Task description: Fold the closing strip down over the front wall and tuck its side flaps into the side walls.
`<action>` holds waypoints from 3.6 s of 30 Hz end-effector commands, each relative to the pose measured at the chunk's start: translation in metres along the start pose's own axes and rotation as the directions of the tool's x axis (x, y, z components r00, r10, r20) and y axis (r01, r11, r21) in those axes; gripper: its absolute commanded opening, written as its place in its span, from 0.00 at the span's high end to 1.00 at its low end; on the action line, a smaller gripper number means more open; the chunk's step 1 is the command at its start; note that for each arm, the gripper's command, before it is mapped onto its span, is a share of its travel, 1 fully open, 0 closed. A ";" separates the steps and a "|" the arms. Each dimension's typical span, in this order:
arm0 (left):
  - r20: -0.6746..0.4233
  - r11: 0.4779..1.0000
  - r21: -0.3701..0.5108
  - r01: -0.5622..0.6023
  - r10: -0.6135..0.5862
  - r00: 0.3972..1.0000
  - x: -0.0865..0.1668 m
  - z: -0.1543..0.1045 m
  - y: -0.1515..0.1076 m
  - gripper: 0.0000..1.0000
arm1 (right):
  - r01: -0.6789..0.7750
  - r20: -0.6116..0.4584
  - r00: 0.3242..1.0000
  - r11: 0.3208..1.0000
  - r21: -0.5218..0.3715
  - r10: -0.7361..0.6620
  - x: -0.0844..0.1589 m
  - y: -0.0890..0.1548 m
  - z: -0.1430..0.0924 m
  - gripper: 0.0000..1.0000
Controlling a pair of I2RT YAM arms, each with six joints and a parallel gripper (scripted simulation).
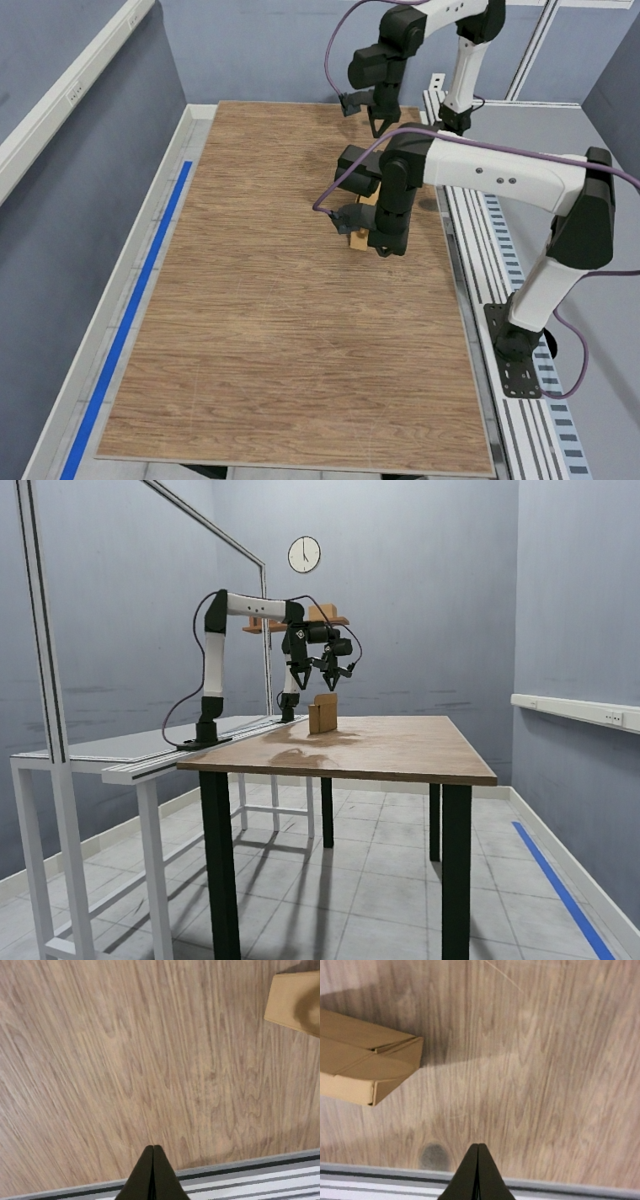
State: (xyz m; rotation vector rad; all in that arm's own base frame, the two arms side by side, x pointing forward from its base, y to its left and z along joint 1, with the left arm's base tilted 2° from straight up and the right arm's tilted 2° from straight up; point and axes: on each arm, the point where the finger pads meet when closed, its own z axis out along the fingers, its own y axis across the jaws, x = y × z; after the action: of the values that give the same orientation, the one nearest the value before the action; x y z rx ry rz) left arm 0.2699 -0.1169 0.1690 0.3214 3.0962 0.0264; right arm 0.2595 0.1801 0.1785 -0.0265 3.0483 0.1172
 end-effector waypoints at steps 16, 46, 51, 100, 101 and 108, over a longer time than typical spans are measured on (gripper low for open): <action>0.031 1.000 0.017 -0.013 0.013 0.999 -0.059 0.014 -0.023 0.20 | -0.054 -0.062 0.996 0.997 0.054 0.057 0.012 -0.010 -0.002 0.99; 0.344 0.868 0.220 -0.446 0.358 0.868 -0.058 0.010 -0.017 0.20 | -0.049 -0.051 0.997 0.998 0.041 0.051 0.010 -0.008 -0.003 0.99; 0.403 0.822 0.241 -0.515 0.398 0.824 -0.058 0.011 -0.017 0.20 | -0.049 -0.051 0.997 0.998 0.041 0.051 0.010 -0.008 -0.003 0.99; 0.901 0.211 0.086 -0.974 0.401 0.166 -0.063 0.015 -0.016 0.20 | -0.049 -0.051 0.997 0.998 0.041 0.051 0.010 -0.008 -0.003 0.99; 0.906 0.196 0.077 -0.977 0.395 0.151 -0.063 0.015 -0.016 0.20 | -0.049 -0.051 0.997 0.998 0.041 0.051 0.010 -0.008 -0.003 0.99; 0.927 0.120 0.032 -0.992 0.368 0.074 -0.063 0.016 -0.018 0.20 | -0.049 -0.051 0.997 0.998 0.041 0.051 0.010 -0.008 -0.003 0.99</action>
State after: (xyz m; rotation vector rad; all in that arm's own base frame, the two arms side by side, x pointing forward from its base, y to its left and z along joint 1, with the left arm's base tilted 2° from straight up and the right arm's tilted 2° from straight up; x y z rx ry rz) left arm 0.3328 -0.1450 0.1505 1.5190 1.5381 -0.9802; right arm 0.2490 0.1729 0.1753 0.0418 3.1147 0.0531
